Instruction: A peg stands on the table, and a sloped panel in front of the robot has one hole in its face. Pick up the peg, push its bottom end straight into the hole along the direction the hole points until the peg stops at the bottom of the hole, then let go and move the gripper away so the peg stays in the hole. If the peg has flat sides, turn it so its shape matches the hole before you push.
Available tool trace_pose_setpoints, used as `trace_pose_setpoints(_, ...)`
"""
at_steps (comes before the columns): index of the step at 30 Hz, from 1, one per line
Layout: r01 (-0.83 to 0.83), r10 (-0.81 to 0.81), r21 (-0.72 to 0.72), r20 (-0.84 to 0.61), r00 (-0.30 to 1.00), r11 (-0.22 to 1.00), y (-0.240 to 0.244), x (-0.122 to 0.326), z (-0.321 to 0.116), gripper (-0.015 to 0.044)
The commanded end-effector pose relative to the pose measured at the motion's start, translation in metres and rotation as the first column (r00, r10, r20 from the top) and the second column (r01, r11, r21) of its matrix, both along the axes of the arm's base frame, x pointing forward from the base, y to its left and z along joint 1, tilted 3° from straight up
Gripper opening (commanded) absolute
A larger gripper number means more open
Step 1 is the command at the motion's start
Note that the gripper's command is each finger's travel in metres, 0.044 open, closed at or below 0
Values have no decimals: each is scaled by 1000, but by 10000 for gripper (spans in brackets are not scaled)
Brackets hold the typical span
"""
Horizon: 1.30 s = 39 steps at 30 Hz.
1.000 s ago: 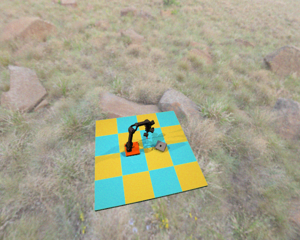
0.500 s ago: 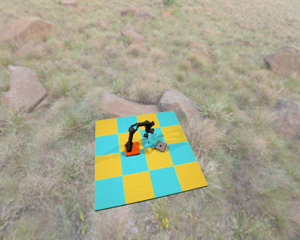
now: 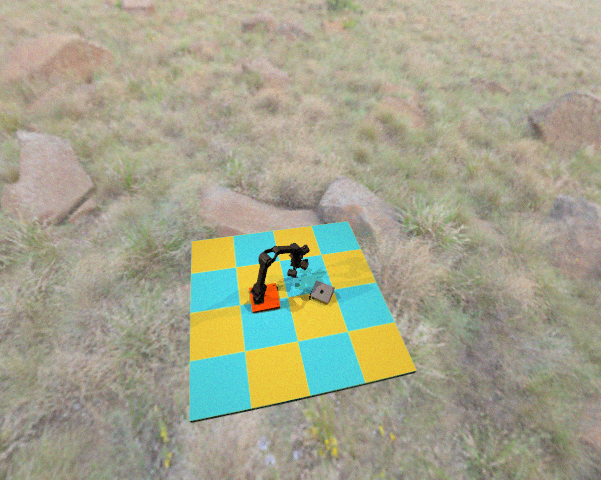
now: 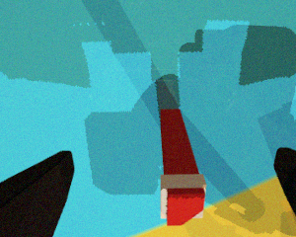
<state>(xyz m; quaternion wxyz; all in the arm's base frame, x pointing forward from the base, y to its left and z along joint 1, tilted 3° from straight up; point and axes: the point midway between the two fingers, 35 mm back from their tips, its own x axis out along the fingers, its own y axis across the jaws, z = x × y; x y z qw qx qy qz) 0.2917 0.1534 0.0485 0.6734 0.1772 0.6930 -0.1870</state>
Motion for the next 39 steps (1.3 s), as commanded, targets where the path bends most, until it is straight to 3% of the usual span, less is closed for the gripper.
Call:
trace_pose_setpoints(1, 3, -3, 4, -5, 1000, 1000, 1, -2, -7, 440)
trace_pose_setpoints(8, 3, -3, 4, -5, 1000, 1000, 1, -3, -15, 440)
trace_pose_setpoints(23, 0, 0, -1, -1, 1000, 1000, 0, -2, -12, 46)
trace_pose_setpoints(30, 0, 0, -1, -1, 1000, 1000, 0, -2, -12, 0)
trace_pose_setpoints(39, 0, 0, 0, -2, 1000, 1000, 1, 0, -3, 0)
